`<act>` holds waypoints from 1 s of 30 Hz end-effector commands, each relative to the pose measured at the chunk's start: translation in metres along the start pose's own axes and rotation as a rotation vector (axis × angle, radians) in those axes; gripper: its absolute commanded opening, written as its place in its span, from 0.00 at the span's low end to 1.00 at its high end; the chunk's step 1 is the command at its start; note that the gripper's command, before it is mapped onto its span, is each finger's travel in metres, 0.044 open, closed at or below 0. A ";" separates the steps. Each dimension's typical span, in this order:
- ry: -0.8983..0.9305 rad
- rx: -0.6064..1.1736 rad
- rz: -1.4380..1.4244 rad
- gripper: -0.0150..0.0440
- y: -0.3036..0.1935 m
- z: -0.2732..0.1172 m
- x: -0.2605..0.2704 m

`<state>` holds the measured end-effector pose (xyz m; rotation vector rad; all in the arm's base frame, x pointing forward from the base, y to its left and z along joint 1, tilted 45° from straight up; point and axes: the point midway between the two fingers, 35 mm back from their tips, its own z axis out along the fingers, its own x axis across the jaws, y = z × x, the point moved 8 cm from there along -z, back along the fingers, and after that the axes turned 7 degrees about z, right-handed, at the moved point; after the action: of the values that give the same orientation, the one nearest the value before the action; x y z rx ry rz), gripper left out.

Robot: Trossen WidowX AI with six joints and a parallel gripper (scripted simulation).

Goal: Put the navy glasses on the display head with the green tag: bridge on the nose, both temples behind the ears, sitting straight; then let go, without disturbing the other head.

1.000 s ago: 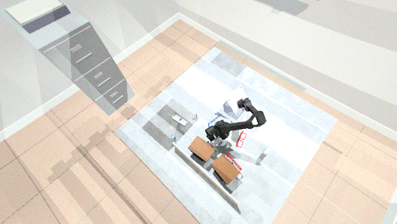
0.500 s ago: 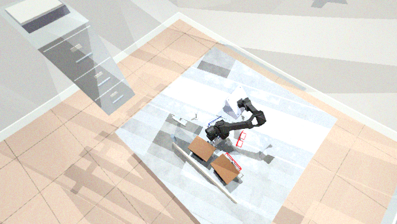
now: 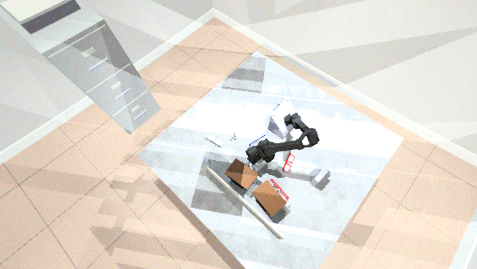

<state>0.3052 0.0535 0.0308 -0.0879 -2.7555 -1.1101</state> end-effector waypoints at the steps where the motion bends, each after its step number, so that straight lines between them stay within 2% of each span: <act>1: 0.009 -0.001 0.004 0.44 -0.001 -0.001 0.006; 18: 0.011 -0.002 0.007 0.44 -0.002 -0.005 0.012; 21: 0.011 -0.001 0.007 0.44 -0.002 -0.016 0.008; 25: 0.010 0.000 0.007 0.44 -0.001 -0.050 -0.001; 30: 0.011 -0.001 0.007 0.44 -0.001 -0.053 -0.001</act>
<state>0.3110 0.0194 0.0624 -0.1067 -2.7429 -1.1162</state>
